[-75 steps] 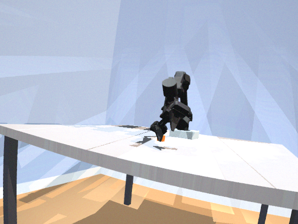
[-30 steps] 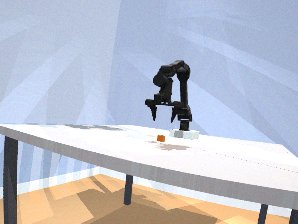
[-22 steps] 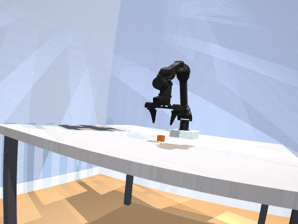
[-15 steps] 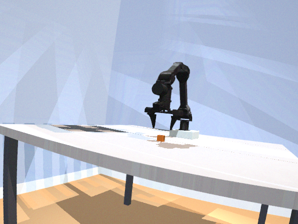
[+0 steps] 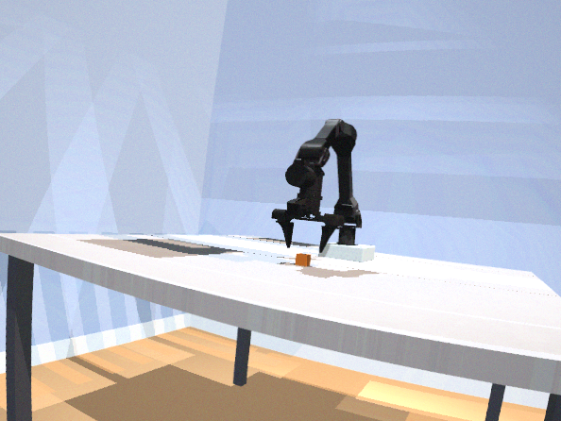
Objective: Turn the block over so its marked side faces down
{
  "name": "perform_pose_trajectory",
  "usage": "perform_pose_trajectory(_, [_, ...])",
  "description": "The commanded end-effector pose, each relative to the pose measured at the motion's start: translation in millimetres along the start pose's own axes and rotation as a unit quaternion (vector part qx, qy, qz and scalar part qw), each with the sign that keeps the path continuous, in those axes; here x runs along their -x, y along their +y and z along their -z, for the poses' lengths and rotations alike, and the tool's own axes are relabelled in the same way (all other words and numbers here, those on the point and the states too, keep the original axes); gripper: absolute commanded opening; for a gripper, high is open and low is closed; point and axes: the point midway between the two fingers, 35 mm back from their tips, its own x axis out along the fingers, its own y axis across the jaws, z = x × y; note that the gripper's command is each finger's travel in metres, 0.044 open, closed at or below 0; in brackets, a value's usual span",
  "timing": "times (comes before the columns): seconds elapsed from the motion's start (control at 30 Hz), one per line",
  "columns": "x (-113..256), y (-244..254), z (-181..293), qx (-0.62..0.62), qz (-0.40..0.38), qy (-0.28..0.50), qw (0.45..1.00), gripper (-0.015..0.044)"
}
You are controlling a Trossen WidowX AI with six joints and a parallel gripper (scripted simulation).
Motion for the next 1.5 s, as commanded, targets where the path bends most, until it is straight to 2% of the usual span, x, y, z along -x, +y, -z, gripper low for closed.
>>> perform_pose_trajectory(0.0, [-9.9,-0.8,3.5,-0.002,0.003,0.007,1.0,0.044])
perform_pose_trajectory(0.4, [-27.0,-0.9,4.3,-0.002,0.003,0.007,1.0,0.044])
perform_pose_trajectory(0.8, [-27.0,-0.9,4.3,-0.002,0.003,0.007,1.0,0.0125])
perform_pose_trajectory(1.3, [-27.0,-0.9,4.3,-0.002,0.003,0.007,1.0,0.0025])
perform_pose_trajectory(1.33, [-25.8,-0.9,4.2,-0.002,0.003,0.007,1.0,0.0])
perform_pose_trajectory(1.47, [-1.9,-0.8,3.6,-0.002,0.003,0.007,1.0,0.0])
